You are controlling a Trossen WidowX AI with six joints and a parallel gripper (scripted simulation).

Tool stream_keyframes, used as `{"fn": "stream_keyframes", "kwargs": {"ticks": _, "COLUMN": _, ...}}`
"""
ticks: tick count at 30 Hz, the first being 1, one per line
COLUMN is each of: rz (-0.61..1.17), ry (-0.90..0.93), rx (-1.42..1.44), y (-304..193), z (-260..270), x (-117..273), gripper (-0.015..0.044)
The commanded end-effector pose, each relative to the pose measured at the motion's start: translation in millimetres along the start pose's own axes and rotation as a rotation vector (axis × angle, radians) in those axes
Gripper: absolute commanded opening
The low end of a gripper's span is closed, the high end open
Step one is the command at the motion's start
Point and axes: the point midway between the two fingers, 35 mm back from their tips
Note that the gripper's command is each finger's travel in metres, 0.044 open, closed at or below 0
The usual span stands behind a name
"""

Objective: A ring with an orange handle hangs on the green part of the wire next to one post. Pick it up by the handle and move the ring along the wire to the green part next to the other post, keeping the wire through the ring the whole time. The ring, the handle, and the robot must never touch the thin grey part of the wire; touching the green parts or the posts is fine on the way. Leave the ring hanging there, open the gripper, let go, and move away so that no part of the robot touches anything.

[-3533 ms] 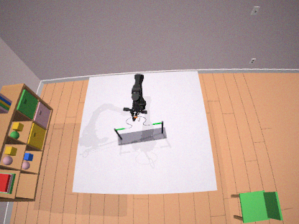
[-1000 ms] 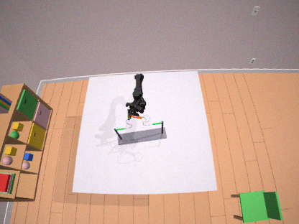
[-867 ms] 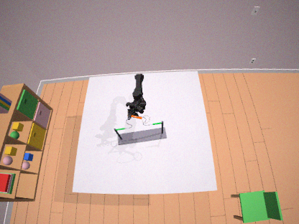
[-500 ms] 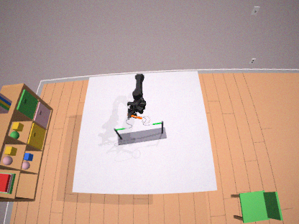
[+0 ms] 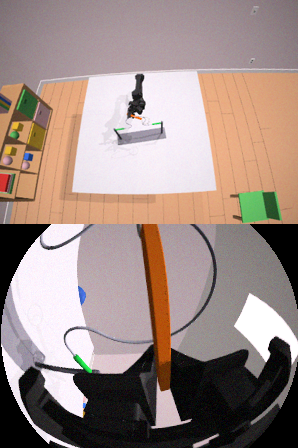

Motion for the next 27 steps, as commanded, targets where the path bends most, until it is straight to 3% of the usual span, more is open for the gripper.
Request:
{"fn": "stream_keyframes", "kwargs": {"ticks": 1, "rz": -0.002, "ry": -0.032, "rx": 0.051, "y": -0.7, "z": -3.4, "x": -0.1, "gripper": -0.0150}}
{"fn": "stream_keyframes", "kwargs": {"ticks": 27, "rz": -0.008, "ry": -0.167, "rx": 0.298, "y": -1.4, "z": -10.6, "x": -0.7, "gripper": -0.0150}}
Point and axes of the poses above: the point midway between the two fingers, 35 mm back from their tips, its own x axis back along the fingers, its own z axis across the jaws, y = z × x, and after that the axes turned 10 degrees about x, right-handed
